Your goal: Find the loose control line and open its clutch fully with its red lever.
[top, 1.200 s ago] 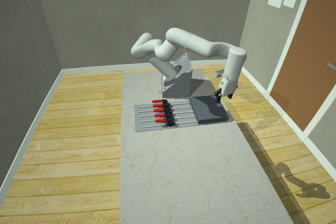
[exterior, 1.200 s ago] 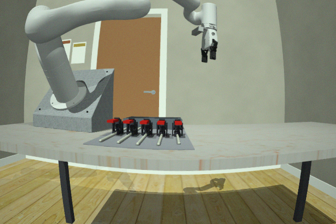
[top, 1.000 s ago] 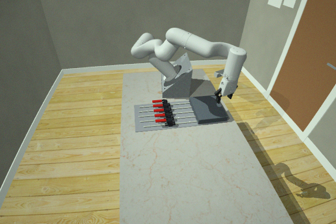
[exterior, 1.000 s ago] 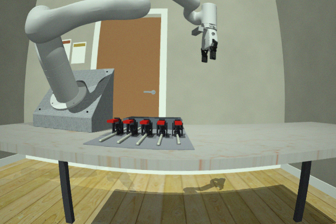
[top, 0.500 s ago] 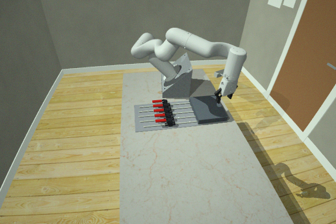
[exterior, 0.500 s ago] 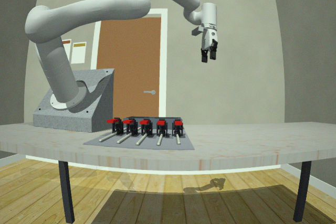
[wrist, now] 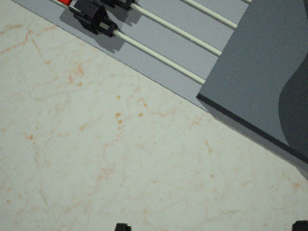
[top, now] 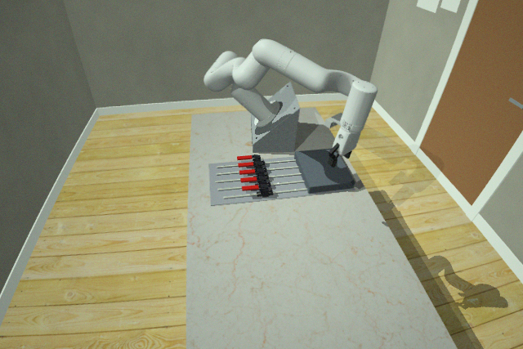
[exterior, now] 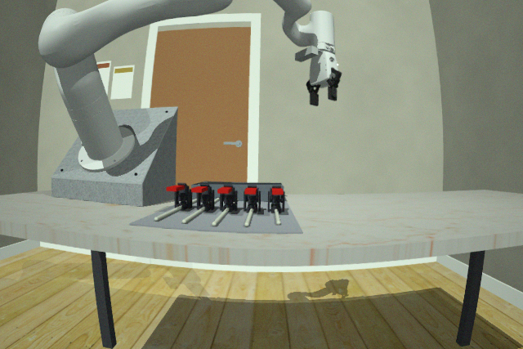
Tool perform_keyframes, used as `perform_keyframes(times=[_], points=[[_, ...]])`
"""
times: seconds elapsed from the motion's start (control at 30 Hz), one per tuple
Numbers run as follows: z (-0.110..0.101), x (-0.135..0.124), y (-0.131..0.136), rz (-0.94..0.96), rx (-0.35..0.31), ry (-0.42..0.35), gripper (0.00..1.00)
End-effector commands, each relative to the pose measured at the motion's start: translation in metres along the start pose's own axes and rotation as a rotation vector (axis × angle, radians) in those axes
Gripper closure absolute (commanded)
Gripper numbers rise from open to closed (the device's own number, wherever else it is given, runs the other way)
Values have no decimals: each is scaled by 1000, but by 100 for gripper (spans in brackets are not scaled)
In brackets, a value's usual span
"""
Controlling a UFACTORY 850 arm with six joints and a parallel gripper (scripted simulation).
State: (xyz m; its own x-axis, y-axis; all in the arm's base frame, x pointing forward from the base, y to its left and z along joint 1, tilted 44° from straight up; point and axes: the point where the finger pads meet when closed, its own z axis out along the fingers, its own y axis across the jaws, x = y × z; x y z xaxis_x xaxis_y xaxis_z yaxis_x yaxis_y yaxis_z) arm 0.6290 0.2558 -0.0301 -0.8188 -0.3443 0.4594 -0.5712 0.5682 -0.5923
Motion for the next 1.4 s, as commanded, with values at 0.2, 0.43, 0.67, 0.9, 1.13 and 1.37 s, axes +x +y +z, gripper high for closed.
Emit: perform_keyframes(times=[0.2,0.43,0.67,0.9,1.13,1.37], points=[[33,36,-10,-215,46,-45,0],[61,78,-12,-396,65,-53,0],[90,131,-10,-582,67,-61,0],[116,188,-3,-753,53,-70,0],[141,254,8,-927,24,-80,0],[156,302,16,-1039,-2,-89,0]])
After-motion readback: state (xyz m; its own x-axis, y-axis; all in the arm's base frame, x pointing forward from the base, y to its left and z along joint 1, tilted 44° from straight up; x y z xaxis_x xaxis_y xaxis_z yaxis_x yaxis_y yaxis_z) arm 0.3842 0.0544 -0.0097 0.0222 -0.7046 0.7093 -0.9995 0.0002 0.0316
